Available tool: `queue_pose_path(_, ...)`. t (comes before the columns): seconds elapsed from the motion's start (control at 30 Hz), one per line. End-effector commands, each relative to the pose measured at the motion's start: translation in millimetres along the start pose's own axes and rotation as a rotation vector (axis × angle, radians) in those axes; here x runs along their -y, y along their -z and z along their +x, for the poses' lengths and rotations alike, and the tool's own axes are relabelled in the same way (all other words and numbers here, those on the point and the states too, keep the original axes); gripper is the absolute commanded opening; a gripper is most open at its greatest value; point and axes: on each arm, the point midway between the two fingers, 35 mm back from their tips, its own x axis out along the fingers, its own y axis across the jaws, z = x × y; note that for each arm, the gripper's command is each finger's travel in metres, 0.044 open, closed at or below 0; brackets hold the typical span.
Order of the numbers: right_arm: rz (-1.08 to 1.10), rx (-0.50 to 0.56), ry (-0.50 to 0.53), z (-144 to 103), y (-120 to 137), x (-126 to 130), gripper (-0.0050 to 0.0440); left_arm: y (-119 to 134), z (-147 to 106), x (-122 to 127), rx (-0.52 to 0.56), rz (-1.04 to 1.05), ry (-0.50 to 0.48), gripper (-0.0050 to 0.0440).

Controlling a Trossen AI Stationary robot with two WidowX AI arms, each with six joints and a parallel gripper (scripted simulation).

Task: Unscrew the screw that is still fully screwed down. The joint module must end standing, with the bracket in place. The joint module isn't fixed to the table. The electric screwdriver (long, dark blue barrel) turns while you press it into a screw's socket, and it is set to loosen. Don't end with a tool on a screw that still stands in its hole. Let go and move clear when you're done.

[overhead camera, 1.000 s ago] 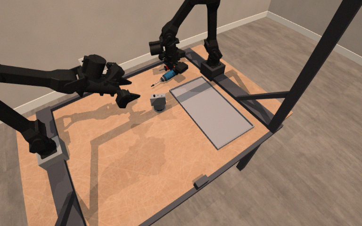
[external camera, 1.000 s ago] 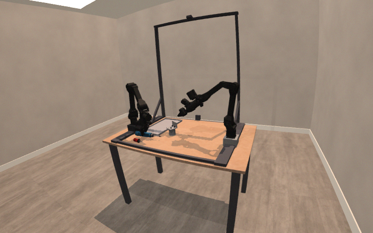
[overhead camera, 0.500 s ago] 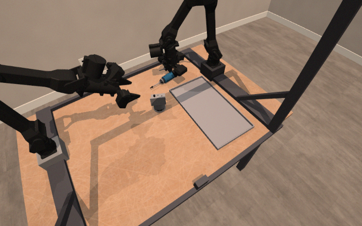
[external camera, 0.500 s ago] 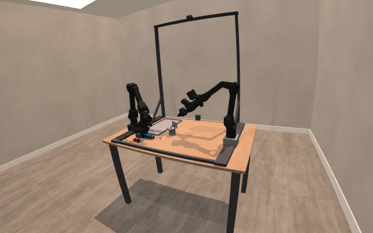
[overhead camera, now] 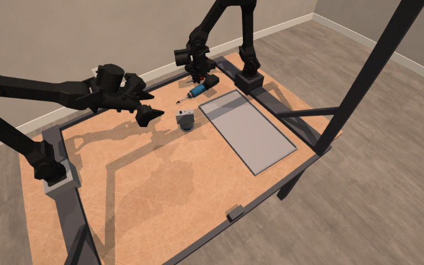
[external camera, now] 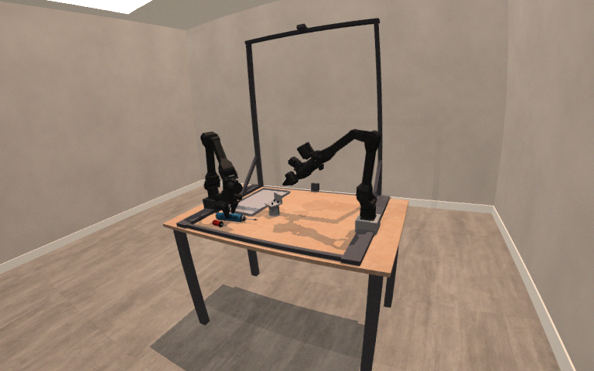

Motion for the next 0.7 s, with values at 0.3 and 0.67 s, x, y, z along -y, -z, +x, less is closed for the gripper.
queue_pose_path(0.3,0.005,-0.039,-0.013,-55,7,-2,0.0440,-8,-4,0,0.021,-0.001,0.000,0.0440)
queue_pose_path(0.67,0.005,-0.031,-0.009,-65,6,-3,0.0440,-8,-4,0,0.021,-0.001,0.000,0.0440)
